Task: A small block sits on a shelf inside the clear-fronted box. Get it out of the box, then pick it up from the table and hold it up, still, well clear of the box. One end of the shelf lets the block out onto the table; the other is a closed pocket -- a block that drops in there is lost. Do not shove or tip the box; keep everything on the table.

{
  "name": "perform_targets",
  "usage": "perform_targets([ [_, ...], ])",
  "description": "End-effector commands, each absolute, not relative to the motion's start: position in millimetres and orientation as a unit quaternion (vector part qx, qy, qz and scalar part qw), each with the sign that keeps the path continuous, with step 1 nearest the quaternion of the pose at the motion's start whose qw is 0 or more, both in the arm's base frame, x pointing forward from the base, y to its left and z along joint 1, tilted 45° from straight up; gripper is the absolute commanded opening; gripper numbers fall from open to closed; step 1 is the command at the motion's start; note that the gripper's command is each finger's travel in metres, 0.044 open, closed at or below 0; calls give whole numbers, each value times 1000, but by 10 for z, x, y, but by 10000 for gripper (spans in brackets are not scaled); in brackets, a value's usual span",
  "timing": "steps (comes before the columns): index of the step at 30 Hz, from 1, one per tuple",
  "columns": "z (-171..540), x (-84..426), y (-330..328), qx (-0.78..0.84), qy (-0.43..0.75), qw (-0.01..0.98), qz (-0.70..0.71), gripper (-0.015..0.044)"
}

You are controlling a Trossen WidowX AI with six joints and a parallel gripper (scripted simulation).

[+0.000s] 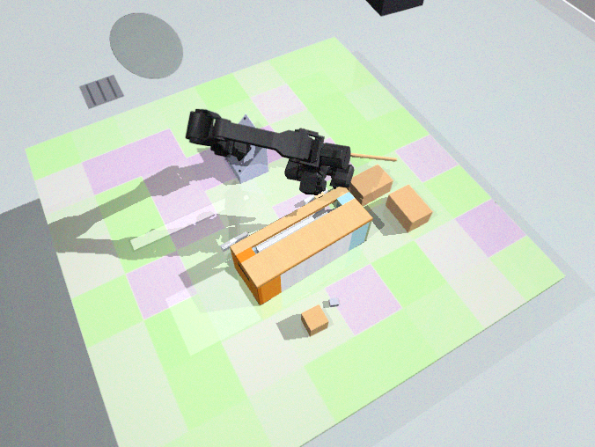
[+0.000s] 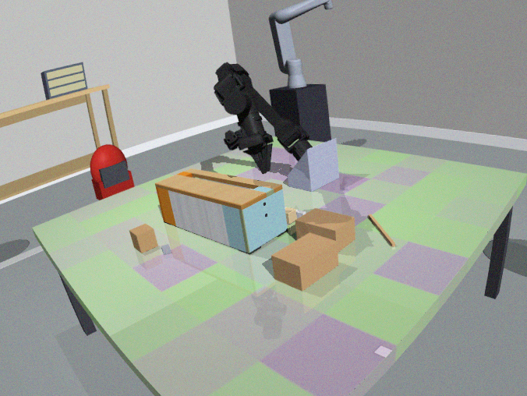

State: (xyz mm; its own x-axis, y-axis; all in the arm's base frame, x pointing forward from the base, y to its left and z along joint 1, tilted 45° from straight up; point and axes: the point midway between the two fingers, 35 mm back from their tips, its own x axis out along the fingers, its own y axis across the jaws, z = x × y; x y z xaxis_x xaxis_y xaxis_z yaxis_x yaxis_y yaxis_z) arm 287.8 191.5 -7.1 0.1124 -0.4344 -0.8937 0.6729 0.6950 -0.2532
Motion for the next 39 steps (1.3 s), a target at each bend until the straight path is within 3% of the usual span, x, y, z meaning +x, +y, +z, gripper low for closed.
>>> perform_targets([
  [1, -144, 2776, 1943, -214, 625, 736, -150, 285],
  [19, -184, 2652, 2019, -612, 575, 518, 162, 285],
  [39, -205, 2540, 2090, -827, 390, 113, 389, 285],
])
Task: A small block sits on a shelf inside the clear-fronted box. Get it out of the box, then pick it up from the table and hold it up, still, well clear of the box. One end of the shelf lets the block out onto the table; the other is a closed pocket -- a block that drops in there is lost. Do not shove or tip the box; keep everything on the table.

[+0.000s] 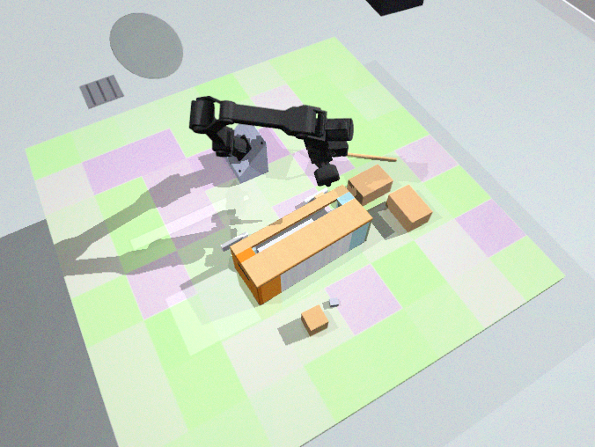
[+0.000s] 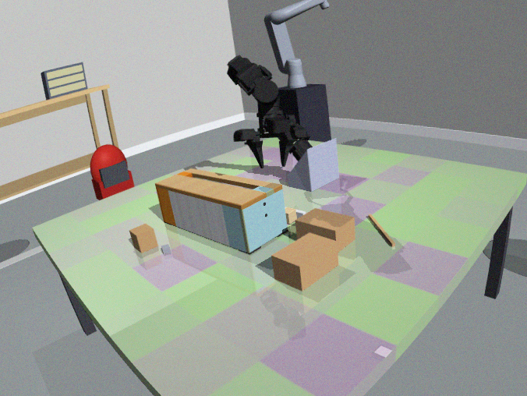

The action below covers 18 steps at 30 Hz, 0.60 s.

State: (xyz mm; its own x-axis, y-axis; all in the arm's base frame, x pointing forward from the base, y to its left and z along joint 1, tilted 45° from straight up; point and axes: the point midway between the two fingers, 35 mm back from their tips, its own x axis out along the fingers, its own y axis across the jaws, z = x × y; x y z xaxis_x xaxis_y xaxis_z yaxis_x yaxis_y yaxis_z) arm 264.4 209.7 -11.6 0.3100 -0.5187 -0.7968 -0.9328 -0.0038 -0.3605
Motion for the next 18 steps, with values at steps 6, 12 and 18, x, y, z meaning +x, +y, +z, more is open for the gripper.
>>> perform_targets([
  [6, -208, 2510, 2109, -842, 319, -26, 434, 285],
  [12, -210, 2478, 2130, -835, 242, -168, 464, 285],
  [18, -211, 2449, 2148, -804, 164, -306, 483, 285],
])
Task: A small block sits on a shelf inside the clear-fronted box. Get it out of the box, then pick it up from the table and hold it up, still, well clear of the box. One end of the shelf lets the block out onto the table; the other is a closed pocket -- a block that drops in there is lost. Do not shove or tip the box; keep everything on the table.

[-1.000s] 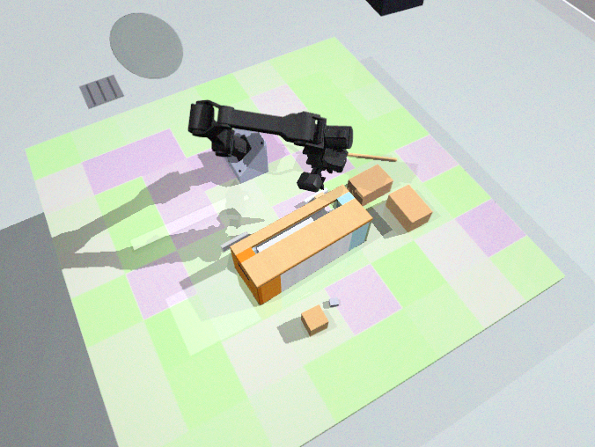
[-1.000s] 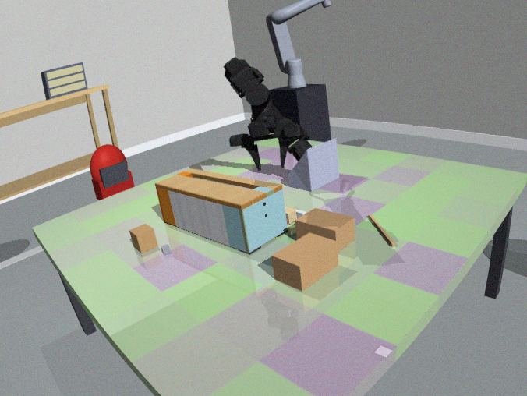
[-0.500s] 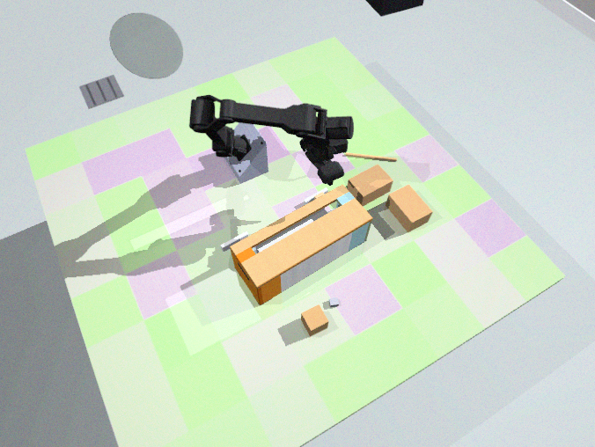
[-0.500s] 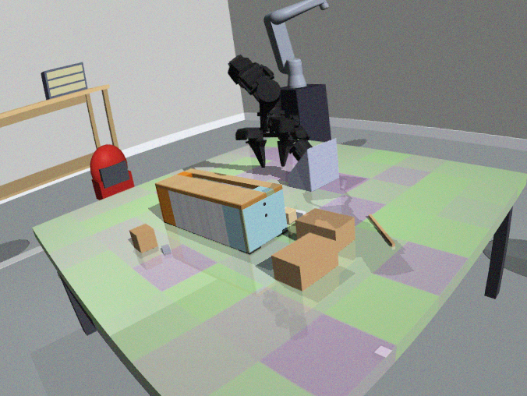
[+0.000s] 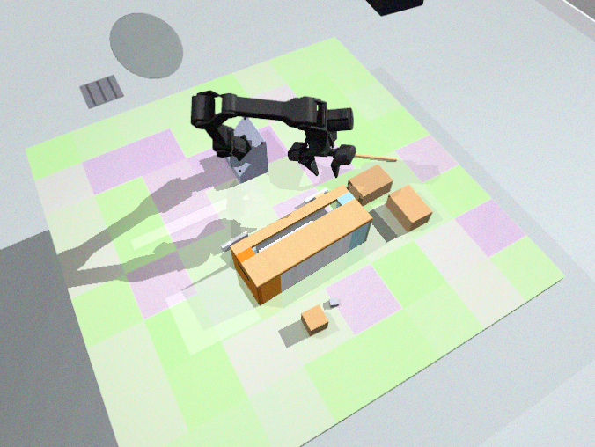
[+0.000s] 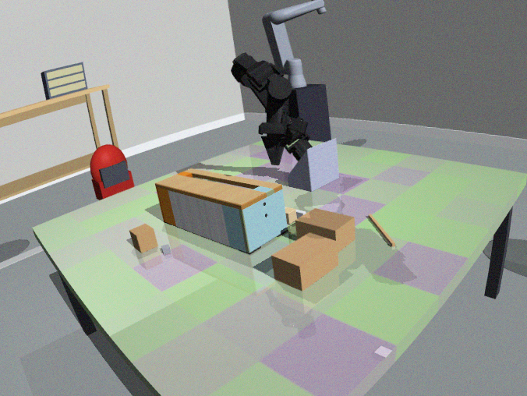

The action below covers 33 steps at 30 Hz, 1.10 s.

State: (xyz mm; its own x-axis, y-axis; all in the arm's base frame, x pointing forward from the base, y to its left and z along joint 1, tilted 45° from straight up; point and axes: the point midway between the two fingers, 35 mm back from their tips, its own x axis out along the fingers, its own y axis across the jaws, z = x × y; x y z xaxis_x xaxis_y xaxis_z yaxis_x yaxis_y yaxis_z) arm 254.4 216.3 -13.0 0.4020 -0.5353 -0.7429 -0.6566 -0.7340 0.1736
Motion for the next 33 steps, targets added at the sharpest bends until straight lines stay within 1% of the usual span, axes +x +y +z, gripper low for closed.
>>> perform_targets([
  [1, -211, 2447, 2150, -796, 151, -327, 486, 285],
  [4, -211, 2442, 2153, -782, 130, -362, 490, 285],
  [25, -233, 2448, 2138, -782, 130, -362, 490, 285],
  [30, -743, 2535, 1675, -782, 130, -362, 490, 285],
  [33, -884, 2534, 1498, -782, 131, -363, 489, 285],
])
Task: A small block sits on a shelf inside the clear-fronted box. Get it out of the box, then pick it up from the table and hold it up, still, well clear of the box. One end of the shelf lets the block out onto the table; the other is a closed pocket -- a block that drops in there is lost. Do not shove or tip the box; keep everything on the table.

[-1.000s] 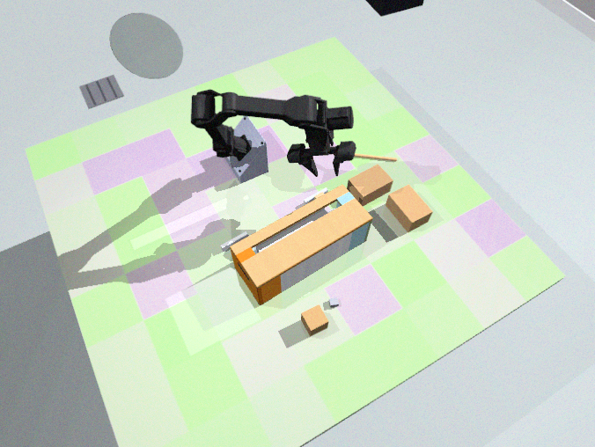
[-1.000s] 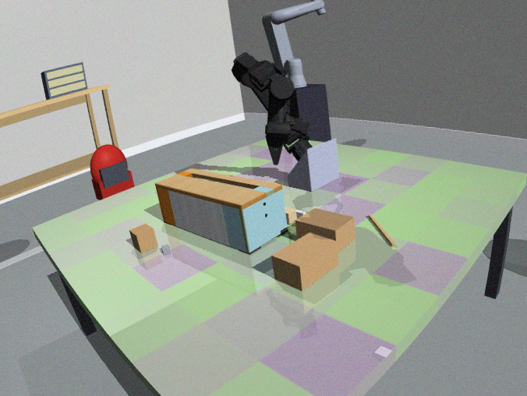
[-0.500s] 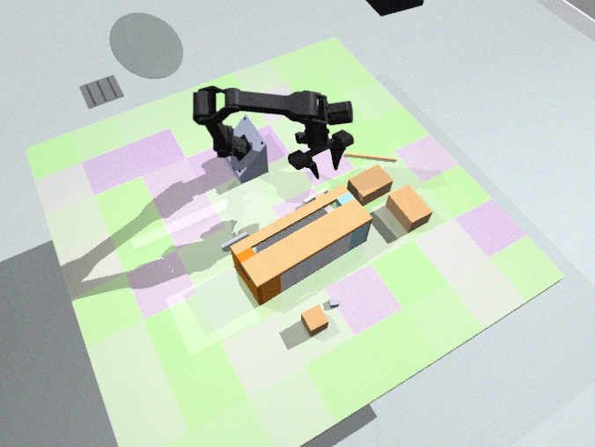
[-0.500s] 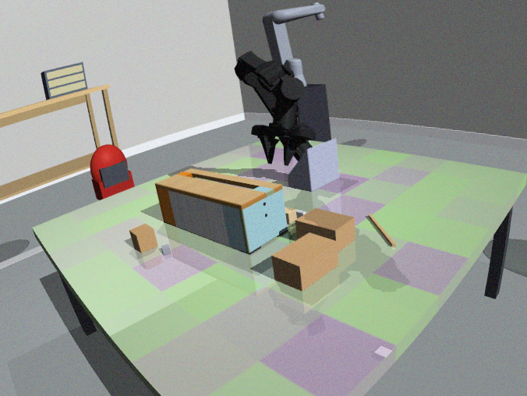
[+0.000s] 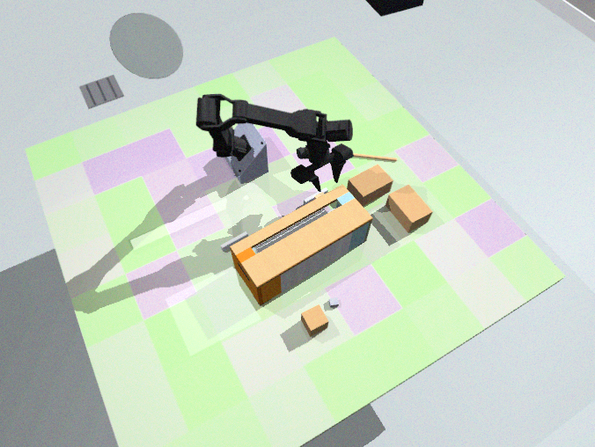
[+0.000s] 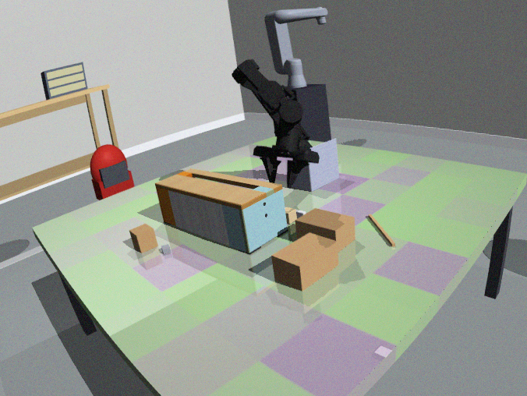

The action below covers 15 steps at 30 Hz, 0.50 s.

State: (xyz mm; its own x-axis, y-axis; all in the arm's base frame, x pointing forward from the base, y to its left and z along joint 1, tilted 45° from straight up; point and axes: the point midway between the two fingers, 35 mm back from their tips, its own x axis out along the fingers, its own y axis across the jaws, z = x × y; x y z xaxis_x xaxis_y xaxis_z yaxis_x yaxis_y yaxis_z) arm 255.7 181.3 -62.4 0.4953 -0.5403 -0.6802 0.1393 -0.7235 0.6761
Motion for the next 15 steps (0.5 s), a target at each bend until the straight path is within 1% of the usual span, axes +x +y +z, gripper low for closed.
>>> perform_targets([
  [1, -884, 2534, 1498, 782, -131, 363, -489, 285],
  [15, -1001, 2559, 1401, 782, -131, 363, -489, 285],
])
